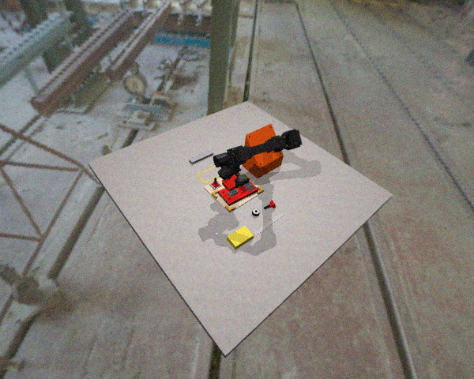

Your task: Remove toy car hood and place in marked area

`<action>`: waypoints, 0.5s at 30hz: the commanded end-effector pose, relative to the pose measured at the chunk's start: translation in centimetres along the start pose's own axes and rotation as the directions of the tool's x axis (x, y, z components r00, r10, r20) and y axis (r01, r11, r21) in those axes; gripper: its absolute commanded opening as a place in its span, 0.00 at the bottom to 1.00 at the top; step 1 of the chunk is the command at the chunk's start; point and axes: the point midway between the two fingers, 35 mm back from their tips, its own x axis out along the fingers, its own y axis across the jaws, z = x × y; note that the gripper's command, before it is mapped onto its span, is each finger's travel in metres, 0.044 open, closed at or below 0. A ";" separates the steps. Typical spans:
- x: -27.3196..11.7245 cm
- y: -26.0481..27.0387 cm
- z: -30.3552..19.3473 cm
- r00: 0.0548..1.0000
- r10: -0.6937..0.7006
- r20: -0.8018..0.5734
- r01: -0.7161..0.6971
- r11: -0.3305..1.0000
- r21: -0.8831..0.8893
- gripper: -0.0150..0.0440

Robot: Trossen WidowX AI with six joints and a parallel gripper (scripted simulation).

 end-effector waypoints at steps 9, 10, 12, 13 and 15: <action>-0.7 -6.5 0.9 1.000 -0.026 0.009 0.026 1.000 0.003 0.25; -0.7 -7.1 1.0 1.000 -0.027 0.010 0.027 1.000 0.003 0.25; -0.8 -8.2 1.0 1.000 -0.029 0.010 0.029 1.000 0.003 0.25; -0.9 -8.8 1.0 0.999 -0.030 0.010 0.030 1.000 0.002 0.25; -0.9 -9.9 0.9 0.999 -0.032 0.010 0.032 0.999 0.002 0.25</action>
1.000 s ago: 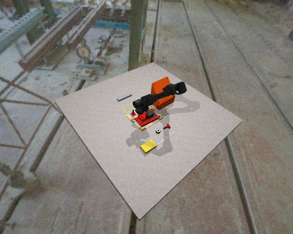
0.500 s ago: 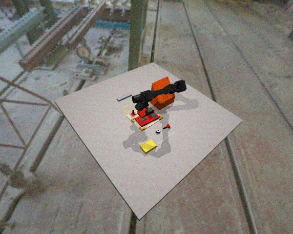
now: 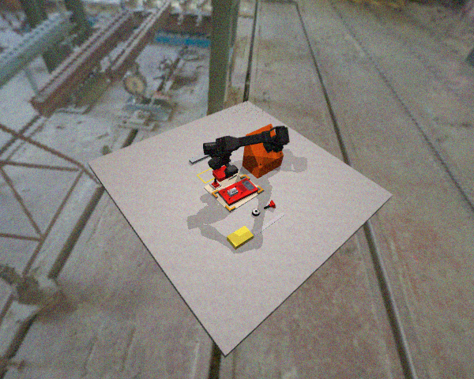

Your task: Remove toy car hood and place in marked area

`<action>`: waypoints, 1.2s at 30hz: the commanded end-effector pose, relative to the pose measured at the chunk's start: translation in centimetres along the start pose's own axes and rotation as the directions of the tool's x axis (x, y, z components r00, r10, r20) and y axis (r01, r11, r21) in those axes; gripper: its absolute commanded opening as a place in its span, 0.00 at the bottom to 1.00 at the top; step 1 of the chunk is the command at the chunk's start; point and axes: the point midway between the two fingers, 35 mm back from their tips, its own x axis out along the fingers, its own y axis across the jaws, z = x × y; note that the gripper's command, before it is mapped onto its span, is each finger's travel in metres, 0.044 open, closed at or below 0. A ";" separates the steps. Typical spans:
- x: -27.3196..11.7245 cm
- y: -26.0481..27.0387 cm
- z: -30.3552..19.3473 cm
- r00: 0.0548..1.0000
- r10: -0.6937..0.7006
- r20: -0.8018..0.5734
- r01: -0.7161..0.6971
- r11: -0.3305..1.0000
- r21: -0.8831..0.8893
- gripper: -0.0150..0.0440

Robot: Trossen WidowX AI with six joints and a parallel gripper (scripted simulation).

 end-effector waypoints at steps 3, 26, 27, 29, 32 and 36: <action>-0.4 -3.5 0.1 1.000 -0.009 0.005 0.009 1.000 -0.009 0.25; -0.1 -12.5 -2.1 1.000 0.005 0.002 -0.005 1.000 -0.021 0.25; -0.1 -12.5 -2.0 1.000 0.005 0.002 -0.005 1.000 -0.021 0.25; 0.1 -12.5 -2.0 1.000 0.005 0.002 -0.005 1.000 -0.021 0.25; 0.3 -12.5 -2.0 1.000 0.005 0.002 -0.005 1.000 -0.021 0.25; 0.6 -12.5 -2.0 1.000 0.005 0.002 -0.005 1.000 -0.021 0.25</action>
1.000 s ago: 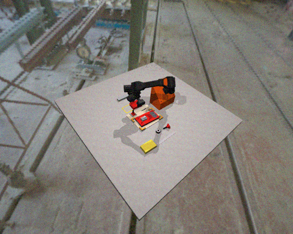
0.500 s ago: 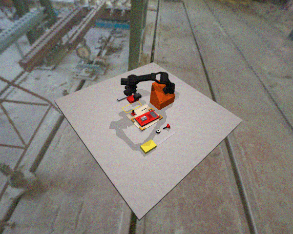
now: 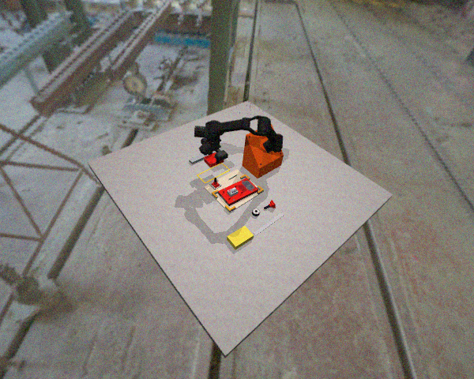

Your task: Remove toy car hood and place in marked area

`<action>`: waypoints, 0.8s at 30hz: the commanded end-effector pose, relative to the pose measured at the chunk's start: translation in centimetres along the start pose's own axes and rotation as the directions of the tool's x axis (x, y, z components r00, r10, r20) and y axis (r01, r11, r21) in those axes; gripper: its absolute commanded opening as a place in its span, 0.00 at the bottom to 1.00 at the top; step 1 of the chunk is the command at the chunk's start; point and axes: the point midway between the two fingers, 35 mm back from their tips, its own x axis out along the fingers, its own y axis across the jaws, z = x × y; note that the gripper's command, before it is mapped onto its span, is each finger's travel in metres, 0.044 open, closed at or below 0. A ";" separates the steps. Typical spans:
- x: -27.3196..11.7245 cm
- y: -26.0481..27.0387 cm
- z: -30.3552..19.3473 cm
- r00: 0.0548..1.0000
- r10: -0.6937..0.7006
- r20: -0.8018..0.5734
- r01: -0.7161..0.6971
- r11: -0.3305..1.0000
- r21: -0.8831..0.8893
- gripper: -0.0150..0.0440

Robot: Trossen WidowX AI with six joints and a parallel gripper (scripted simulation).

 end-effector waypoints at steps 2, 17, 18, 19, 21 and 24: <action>0.4 -0.1 0.1 1.000 -0.002 0.003 0.002 1.000 0.000 0.25; 1.5 -0.1 0.2 1.000 -0.002 0.003 0.002 1.000 0.000 0.25; 1.6 -0.1 0.2 1.000 -0.002 0.003 0.002 1.000 0.000 0.25; 1.7 -0.1 0.2 1.000 -0.002 0.003 0.002 1.000 0.000 0.25; 1.9 -0.1 0.2 1.000 -0.002 0.003 0.002 1.000 0.000 0.25; 2.1 -0.1 0.2 1.000 -0.002 0.003 0.002 1.000 0.000 0.25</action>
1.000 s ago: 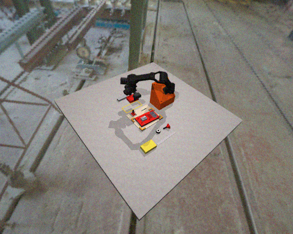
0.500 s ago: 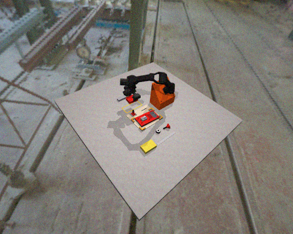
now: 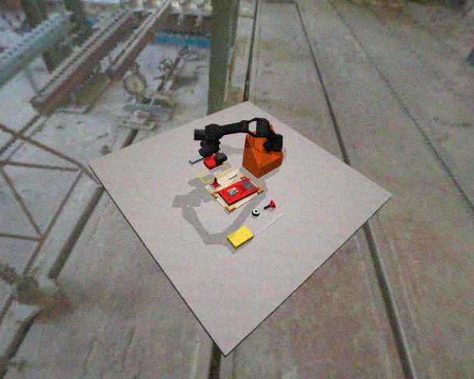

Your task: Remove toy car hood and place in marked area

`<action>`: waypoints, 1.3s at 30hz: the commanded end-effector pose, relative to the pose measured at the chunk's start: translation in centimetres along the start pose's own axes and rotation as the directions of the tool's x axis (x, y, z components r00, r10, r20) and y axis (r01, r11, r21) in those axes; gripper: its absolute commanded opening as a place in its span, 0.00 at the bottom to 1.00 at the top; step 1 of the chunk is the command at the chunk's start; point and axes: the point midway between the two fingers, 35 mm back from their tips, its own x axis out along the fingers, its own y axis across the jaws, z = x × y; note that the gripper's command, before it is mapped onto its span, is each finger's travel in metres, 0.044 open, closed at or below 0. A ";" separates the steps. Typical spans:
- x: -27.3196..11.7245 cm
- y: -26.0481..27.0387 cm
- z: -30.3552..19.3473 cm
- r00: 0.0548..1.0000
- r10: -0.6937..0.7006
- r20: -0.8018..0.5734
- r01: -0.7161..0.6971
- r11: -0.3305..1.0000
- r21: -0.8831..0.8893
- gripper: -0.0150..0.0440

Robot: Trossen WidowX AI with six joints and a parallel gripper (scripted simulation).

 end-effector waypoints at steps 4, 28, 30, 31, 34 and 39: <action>0.7 0.1 -0.2 1.000 0.006 0.000 -0.006 1.000 0.010 0.25; 2.6 0.1 -0.2 1.000 0.008 0.000 -0.008 1.000 0.010 0.25; 2.8 0.1 -0.2 1.000 0.008 0.000 -0.008 1.000 0.010 0.25; 2.8 0.1 -0.2 1.000 0.008 0.000 -0.008 1.000 0.010 0.25; 3.1 0.1 -0.2 1.000 0.008 0.000 -0.008 1.000 0.010 0.25; 3.5 0.2 -0.2 1.000 0.008 0.000 -0.008 1.000 0.010 0.25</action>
